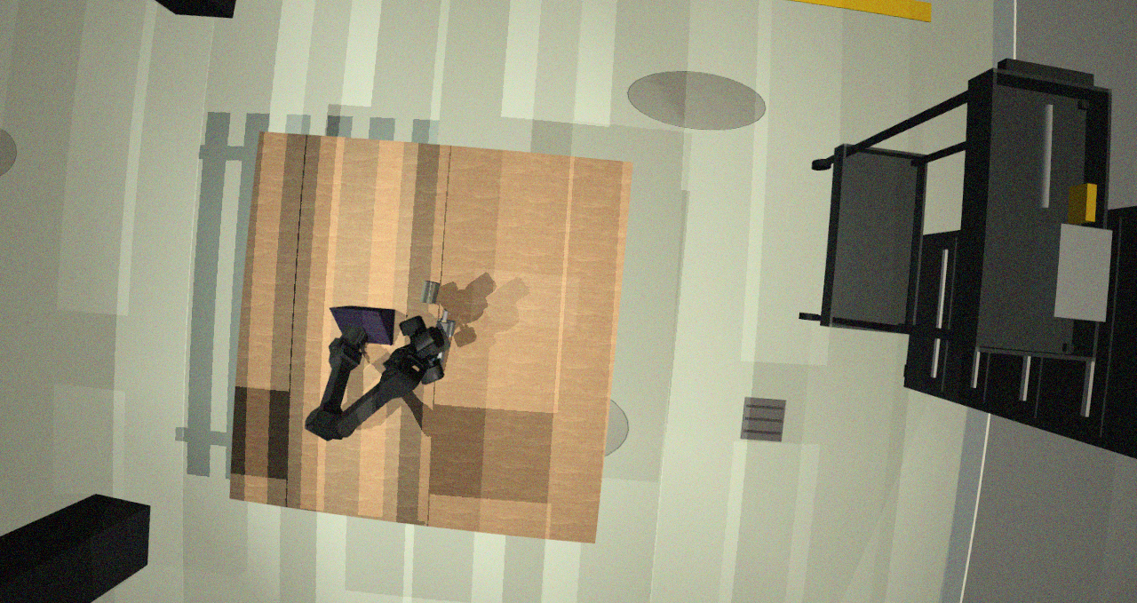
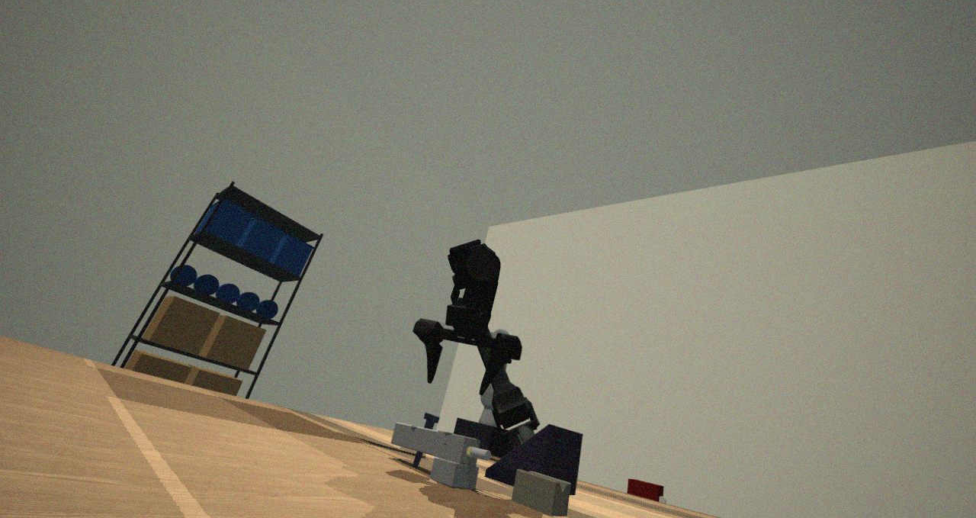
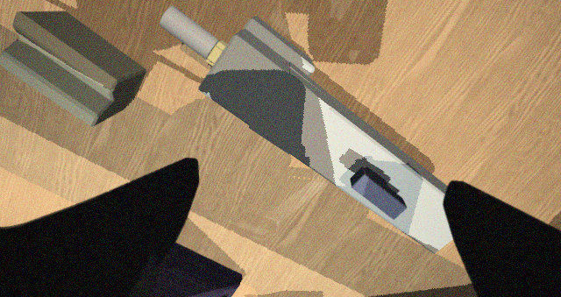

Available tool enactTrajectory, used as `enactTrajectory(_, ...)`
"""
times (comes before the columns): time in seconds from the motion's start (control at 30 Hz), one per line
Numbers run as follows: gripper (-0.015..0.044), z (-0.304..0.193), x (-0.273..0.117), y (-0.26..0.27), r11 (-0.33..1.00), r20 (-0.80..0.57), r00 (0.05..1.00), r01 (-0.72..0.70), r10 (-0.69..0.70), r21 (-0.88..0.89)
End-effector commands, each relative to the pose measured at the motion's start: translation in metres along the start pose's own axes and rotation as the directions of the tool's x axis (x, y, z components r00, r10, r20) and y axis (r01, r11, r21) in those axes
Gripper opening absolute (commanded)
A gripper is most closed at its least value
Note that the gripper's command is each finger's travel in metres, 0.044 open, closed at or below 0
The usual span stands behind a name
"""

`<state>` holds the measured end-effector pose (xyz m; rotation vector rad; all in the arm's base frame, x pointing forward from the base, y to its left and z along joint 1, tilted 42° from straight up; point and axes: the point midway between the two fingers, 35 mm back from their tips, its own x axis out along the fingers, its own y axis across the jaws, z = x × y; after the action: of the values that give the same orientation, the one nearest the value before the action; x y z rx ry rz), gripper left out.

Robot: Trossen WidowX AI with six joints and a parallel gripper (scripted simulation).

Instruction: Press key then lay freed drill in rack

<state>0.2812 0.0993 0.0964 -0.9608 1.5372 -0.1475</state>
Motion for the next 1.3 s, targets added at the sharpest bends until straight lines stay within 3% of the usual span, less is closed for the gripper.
enactTrajectory(0.0, 0.044, 0.032, 0.035, 0.051, 0.846, -0.023, 1.0, -0.017, 0.006, -0.533)
enactTrajectory(0.23, 0.044, 0.049, 0.065, 0.087, 0.565, -0.042, 0.999, -0.037, 0.004, -0.824)
enactTrajectory(1.27, 0.044, 0.047, 0.08, 0.085, 0.558, -0.042, 0.999, -0.037, 0.004, -0.829)
